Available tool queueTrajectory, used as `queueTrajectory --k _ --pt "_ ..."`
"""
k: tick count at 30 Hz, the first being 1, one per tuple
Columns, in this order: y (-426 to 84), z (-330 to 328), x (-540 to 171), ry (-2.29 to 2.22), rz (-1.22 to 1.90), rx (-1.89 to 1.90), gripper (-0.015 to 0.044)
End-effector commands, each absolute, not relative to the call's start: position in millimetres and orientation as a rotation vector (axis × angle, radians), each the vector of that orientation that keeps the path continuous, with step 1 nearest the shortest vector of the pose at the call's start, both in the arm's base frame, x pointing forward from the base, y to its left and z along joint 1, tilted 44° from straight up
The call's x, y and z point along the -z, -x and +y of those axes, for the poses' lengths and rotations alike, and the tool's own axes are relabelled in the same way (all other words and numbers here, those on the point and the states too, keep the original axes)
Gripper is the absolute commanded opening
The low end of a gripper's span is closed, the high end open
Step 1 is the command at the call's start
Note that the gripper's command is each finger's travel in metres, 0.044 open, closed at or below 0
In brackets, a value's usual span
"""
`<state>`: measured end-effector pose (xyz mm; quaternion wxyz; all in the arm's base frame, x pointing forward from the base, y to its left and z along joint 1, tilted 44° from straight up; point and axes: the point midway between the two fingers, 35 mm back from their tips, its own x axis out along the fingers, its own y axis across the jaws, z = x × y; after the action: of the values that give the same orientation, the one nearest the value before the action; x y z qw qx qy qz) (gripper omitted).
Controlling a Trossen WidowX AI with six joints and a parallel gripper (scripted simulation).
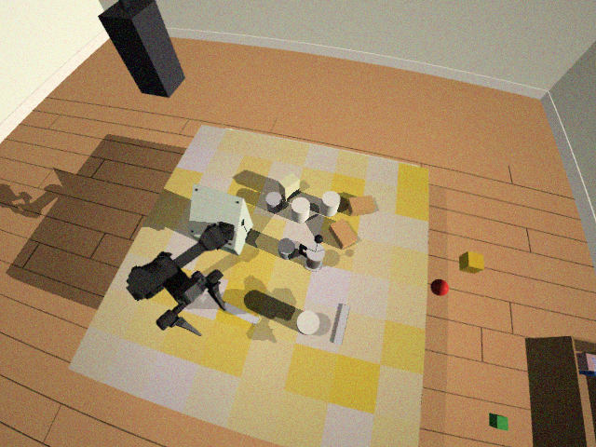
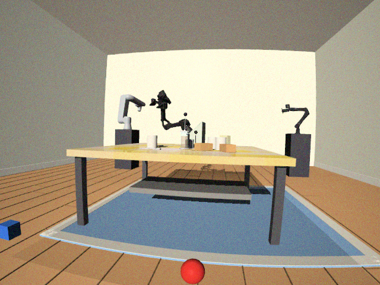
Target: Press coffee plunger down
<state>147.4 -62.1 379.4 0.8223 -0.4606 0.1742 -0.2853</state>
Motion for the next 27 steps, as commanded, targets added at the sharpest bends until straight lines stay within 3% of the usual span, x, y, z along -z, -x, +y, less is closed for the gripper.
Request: queueTrajectory --k 1,27 --pt "-149 -60 -379 0.987 0.372 0.599 0.0426" --pt "-270 86 -271 0.881 0.444 0.254 0.0440"
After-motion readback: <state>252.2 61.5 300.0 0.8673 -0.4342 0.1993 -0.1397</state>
